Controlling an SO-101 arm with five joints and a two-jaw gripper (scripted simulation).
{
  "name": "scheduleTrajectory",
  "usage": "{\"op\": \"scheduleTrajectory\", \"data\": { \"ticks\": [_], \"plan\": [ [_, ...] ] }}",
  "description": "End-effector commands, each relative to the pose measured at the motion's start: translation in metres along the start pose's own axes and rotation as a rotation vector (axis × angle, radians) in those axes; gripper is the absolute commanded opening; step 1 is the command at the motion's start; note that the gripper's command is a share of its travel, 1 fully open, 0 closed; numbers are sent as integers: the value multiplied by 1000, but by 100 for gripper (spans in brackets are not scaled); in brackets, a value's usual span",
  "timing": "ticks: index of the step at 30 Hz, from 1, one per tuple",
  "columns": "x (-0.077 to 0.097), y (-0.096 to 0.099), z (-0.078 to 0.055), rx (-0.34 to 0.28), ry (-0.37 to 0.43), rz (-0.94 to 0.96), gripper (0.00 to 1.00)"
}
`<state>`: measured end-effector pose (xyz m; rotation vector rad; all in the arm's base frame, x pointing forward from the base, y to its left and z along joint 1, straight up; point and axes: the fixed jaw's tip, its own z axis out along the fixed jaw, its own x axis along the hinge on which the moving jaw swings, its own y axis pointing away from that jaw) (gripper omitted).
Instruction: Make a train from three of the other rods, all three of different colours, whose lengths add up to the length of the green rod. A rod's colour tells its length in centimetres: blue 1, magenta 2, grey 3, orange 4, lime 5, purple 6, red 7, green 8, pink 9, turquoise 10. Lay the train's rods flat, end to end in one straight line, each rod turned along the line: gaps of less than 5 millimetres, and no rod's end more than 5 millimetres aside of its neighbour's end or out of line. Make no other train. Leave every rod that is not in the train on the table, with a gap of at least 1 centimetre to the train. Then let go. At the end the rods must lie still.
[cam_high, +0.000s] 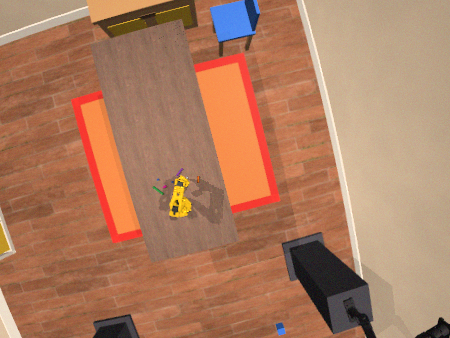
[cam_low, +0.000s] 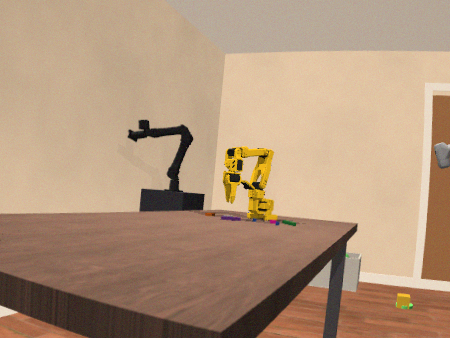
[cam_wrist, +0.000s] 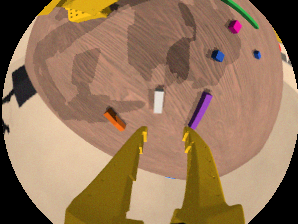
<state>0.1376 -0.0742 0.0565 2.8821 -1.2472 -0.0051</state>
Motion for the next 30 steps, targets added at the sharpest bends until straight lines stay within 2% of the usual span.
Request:
{"op": "scheduleTrajectory", "data": {
  "ticks": [1,12,26,30],
  "plan": [
    [8,-2,-9,24,59,0,19],
    [10,-3,1,24,59,0,19],
    [11,-4,29,24,59,0,19],
    [11,-4,32,24,59,0,19]
  ]
}}
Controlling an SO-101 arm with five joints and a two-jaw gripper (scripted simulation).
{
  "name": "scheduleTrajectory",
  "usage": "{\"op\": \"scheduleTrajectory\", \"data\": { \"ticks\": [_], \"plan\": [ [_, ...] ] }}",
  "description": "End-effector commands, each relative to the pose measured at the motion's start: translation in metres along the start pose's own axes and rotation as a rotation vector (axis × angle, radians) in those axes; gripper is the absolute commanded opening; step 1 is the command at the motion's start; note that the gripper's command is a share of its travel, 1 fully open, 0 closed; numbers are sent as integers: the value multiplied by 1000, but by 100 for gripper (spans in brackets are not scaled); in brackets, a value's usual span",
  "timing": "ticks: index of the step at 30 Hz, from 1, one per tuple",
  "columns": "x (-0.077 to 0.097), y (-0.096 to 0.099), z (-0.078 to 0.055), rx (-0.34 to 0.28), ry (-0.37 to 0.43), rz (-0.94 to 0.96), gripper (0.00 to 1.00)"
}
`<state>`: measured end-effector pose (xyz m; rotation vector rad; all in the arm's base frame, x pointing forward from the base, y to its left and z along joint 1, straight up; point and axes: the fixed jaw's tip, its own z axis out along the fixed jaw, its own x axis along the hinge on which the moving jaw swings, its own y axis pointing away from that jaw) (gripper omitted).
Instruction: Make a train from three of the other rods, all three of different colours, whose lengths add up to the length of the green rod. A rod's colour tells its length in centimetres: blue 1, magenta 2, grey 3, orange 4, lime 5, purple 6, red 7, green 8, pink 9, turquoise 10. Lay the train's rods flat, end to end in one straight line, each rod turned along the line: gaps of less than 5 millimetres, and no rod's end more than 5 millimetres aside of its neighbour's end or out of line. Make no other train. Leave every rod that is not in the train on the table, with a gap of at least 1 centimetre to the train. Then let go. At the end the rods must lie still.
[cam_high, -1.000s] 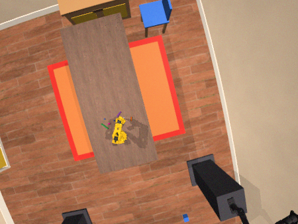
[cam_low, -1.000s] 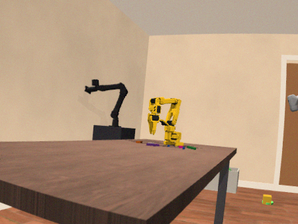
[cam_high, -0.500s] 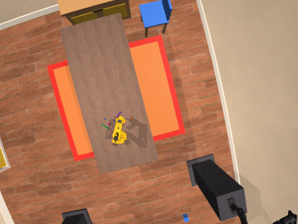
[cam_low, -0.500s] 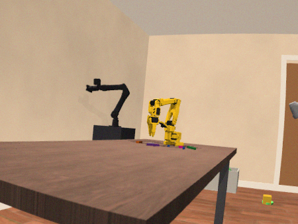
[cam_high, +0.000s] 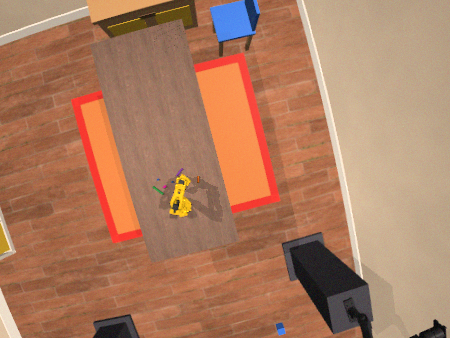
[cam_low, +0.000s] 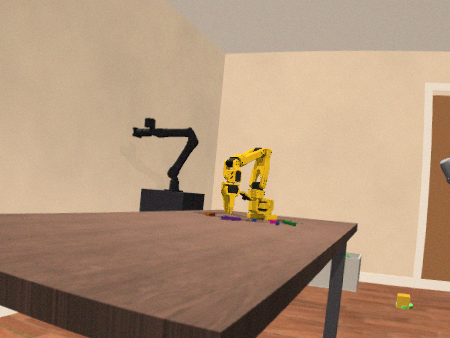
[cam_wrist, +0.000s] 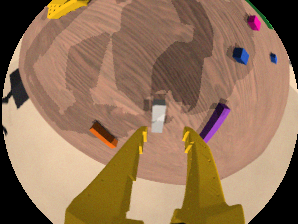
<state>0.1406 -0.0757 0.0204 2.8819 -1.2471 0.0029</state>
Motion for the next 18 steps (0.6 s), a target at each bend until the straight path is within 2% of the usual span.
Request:
{"op": "scheduleTrajectory", "data": {
  "ticks": [1,7,18],
  "plan": [
    [8,-2,-2,22,54,0,19],
    [7,-2,3,22,54,0,19],
    [5,-2,6,20,48,2,19]
  ]
}}
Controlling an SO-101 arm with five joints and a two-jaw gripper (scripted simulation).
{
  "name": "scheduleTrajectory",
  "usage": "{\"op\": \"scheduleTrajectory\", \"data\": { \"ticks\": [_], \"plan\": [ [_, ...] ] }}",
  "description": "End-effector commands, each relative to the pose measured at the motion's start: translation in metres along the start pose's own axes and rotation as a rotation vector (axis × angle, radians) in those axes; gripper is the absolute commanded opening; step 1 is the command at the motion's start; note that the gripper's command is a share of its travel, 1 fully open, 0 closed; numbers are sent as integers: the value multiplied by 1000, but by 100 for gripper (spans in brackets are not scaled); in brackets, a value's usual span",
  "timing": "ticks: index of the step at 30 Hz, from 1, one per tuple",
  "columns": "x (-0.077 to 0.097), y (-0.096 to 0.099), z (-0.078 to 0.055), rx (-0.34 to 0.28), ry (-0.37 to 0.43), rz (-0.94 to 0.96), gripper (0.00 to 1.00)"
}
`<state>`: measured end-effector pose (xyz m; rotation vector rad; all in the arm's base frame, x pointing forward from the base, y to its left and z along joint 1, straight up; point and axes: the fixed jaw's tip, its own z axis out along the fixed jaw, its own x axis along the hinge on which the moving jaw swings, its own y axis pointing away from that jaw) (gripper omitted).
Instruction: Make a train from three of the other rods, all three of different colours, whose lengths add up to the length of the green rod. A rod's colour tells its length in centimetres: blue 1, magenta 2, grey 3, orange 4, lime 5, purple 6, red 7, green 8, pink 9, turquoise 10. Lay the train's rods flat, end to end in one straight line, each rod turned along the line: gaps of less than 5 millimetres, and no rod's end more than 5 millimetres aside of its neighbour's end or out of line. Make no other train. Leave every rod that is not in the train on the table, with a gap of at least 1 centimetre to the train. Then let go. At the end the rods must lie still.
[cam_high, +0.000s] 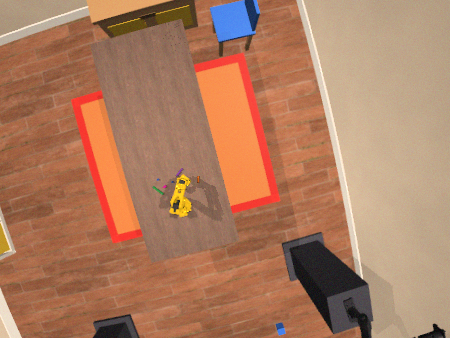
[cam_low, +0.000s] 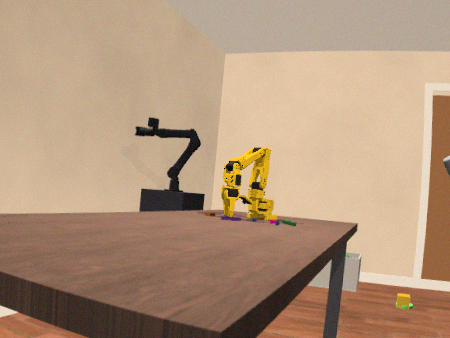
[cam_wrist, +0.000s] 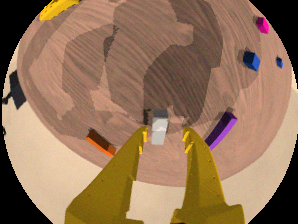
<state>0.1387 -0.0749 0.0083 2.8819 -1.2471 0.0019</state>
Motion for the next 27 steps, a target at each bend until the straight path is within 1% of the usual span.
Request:
{"op": "scheduleTrajectory", "data": {
  "ticks": [1,19,27],
  "plan": [
    [7,-2,-6,20,49,2,19],
    [7,-2,-6,20,49,2,18],
    [7,-2,-6,20,49,2,16]
  ]
}}
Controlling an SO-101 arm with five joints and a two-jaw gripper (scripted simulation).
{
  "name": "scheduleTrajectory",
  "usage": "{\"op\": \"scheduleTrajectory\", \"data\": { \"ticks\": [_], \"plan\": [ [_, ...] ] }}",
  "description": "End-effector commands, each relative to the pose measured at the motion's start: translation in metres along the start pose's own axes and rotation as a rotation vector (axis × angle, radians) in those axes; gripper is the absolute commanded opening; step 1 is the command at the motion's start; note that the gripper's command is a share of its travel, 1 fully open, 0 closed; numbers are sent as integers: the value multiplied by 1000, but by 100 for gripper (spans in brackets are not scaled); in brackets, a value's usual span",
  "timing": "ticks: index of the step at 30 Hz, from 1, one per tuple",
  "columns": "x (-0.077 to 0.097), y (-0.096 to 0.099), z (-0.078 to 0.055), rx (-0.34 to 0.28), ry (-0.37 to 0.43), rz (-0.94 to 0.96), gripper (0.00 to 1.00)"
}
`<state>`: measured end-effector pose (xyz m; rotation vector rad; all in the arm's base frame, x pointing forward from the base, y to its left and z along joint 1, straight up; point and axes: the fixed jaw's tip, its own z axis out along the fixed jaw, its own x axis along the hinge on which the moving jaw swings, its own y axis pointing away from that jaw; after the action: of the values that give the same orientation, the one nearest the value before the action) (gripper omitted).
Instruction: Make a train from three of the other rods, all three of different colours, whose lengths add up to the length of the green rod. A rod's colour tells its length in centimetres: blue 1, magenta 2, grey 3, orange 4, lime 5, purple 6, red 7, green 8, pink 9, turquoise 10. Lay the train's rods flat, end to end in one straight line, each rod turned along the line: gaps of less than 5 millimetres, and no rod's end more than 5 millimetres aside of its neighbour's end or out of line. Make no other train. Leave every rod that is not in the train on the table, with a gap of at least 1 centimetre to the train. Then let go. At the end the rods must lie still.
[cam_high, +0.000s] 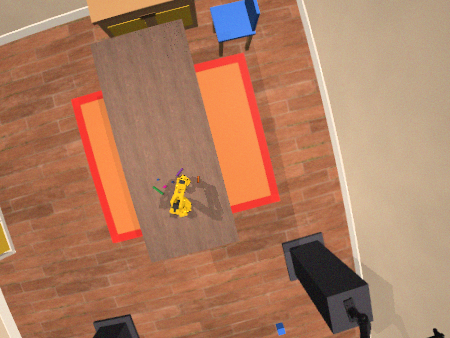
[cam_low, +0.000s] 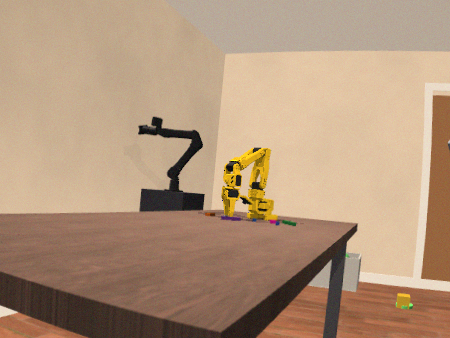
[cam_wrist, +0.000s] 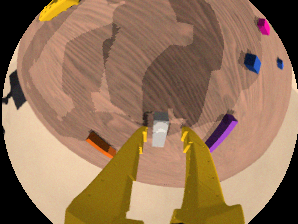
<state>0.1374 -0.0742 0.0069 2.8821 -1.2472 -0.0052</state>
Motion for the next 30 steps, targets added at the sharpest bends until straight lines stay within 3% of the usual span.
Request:
{"op": "scheduleTrajectory", "data": {
  "ticks": [1,30],
  "plan": [
    [9,-3,-7,22,53,1,16],
    [9,-3,-7,22,53,1,1]
  ]
}}
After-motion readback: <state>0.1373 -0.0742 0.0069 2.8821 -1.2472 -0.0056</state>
